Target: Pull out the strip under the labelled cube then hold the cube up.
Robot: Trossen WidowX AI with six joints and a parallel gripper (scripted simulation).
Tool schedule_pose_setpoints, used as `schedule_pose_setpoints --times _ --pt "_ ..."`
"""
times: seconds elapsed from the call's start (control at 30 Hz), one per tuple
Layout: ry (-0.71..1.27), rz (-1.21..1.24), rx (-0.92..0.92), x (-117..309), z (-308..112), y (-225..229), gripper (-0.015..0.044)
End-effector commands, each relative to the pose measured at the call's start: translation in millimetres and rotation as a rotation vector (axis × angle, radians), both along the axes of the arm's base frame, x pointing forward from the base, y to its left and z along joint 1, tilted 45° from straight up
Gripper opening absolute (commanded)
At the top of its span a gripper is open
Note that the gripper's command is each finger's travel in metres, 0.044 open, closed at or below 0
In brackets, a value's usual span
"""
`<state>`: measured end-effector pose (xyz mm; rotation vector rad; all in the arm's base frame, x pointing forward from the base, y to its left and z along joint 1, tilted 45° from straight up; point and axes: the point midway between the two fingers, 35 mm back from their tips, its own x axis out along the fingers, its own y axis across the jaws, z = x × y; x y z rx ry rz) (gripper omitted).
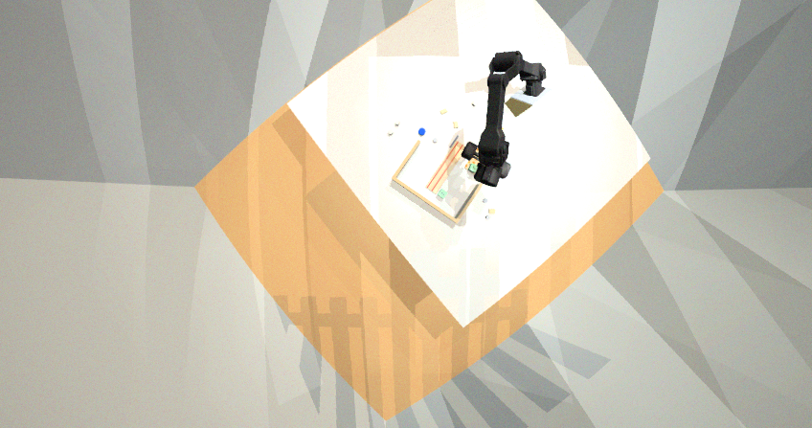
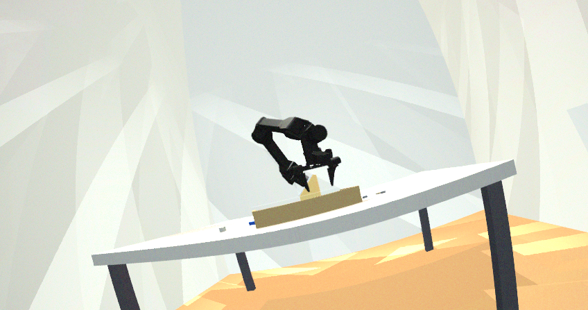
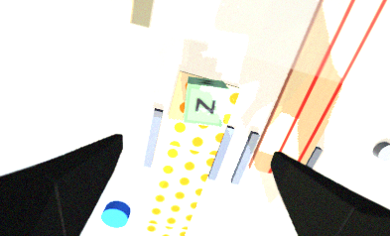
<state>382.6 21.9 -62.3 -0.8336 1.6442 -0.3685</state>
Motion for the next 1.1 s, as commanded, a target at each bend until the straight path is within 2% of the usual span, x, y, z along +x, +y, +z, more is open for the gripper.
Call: schedule_pose_setpoints --times 0.0,0.07,0.3,0.33,1.07 --pt "0.009 -0.002 -0.006 13 -5 -3 0.0440" --pt "0.009 -0.002 -0.006 17 -6 -3 0.0440" --pt "0.009 -0.002 -0.006 16 -12 -9 0.0256" --pt "0.009 -0.002 -0.006 16 -13 -11 0.0250" --pt "0.009 -0.002 -0.008 14 -39 -36 0.0250"
